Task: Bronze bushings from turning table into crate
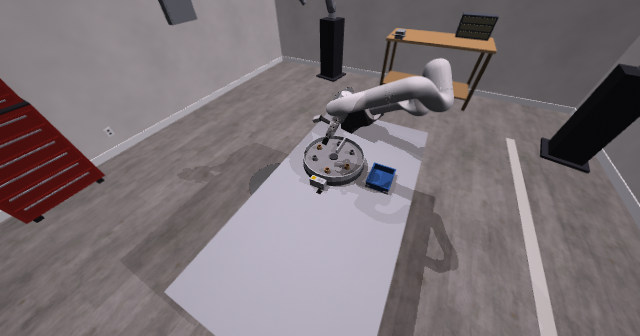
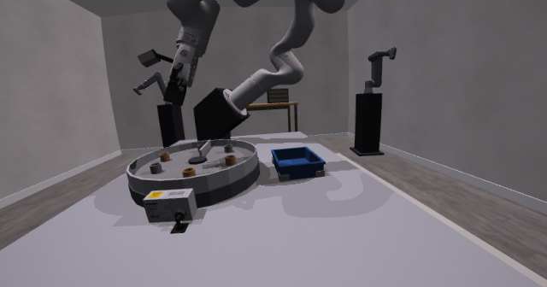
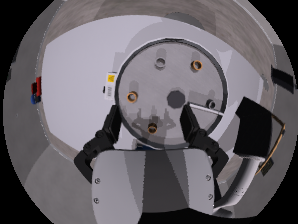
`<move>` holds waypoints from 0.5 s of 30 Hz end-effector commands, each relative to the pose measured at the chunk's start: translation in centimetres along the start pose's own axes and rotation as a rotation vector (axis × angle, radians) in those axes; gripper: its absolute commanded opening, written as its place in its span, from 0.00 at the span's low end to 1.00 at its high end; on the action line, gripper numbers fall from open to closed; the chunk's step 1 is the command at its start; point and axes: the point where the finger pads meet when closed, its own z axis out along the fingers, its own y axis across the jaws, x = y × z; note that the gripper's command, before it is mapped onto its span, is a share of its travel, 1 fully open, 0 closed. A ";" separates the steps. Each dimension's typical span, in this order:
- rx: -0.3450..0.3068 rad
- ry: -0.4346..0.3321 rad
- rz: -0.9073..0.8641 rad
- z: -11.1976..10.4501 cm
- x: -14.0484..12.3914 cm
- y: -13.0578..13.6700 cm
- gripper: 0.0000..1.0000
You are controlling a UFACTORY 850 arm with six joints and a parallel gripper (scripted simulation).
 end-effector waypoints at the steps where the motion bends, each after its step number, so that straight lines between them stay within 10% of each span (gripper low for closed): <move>1: -0.035 -0.052 0.028 0.8 0.6 4.2 1.00; 15: -0.106 -0.256 0.132 2.5 -1.3 16.6 1.00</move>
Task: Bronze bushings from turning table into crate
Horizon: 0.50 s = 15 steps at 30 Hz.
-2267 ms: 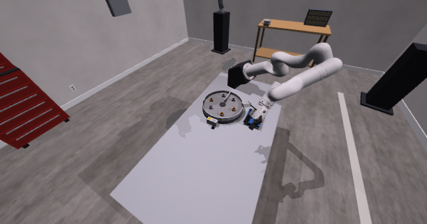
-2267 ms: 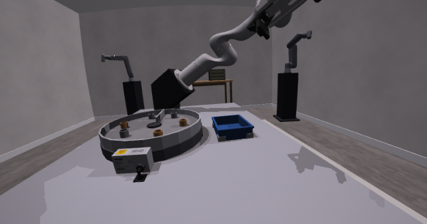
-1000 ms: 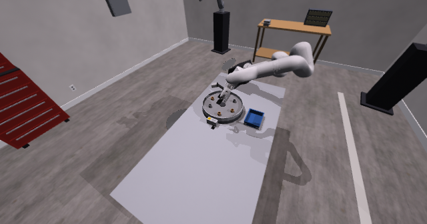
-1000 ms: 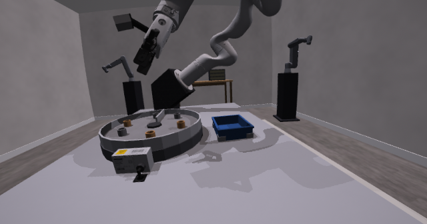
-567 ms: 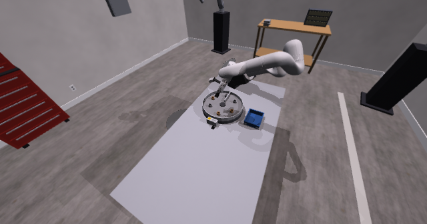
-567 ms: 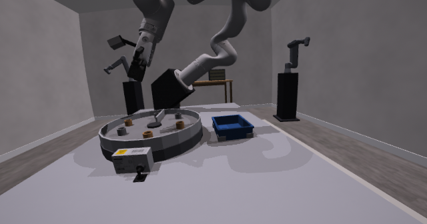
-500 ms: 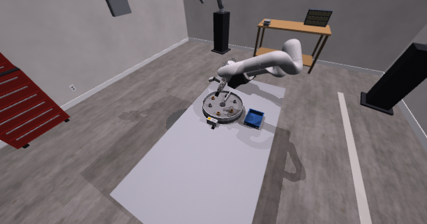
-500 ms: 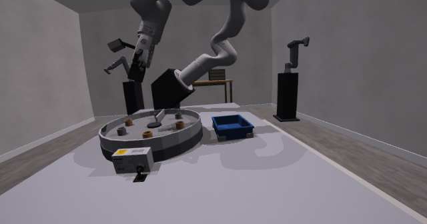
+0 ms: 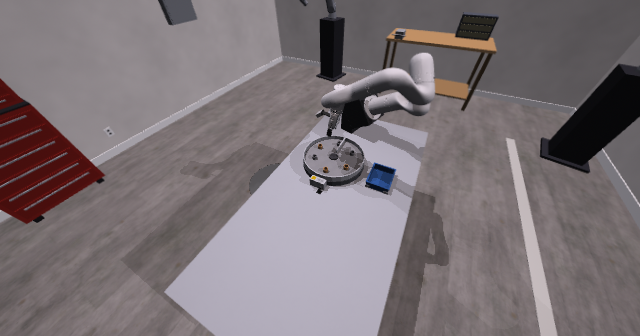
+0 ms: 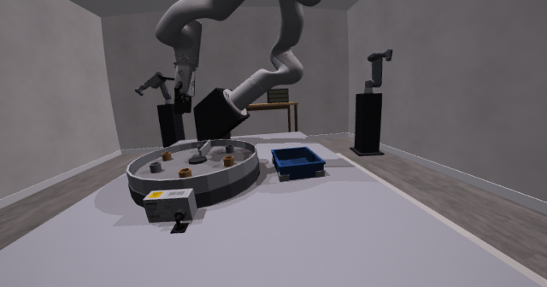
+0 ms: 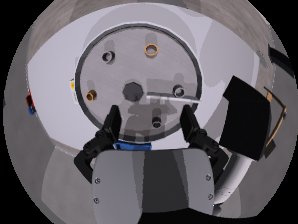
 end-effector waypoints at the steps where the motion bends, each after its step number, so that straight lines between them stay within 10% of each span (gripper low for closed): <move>1: -0.019 -0.074 0.034 0.9 -0.3 4.1 1.00; 15: -0.030 -0.156 0.069 1.8 -1.4 8.0 1.00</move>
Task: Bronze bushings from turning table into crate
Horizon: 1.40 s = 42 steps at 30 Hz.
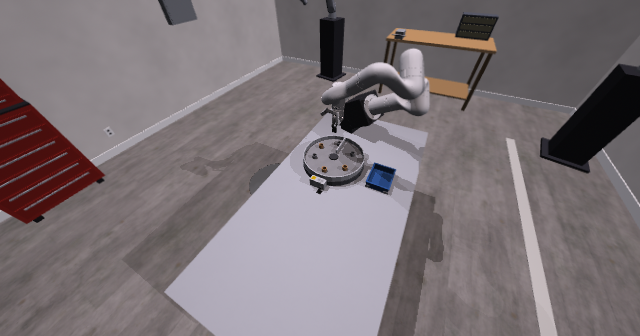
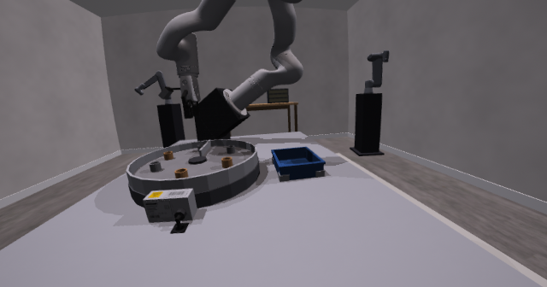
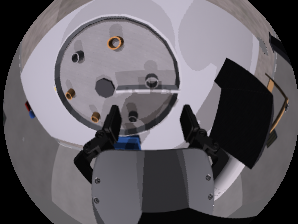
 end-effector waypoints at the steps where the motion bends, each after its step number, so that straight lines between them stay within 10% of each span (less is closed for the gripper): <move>1: 0.000 -0.001 0.001 0.0 0.0 0.1 1.00; 5: 0.000 -0.001 0.001 0.0 0.0 0.1 1.00; 6: 0.000 -0.001 0.001 0.0 0.0 0.1 0.12; 42: 0.000 -0.001 0.001 0.0 0.0 0.1 0.13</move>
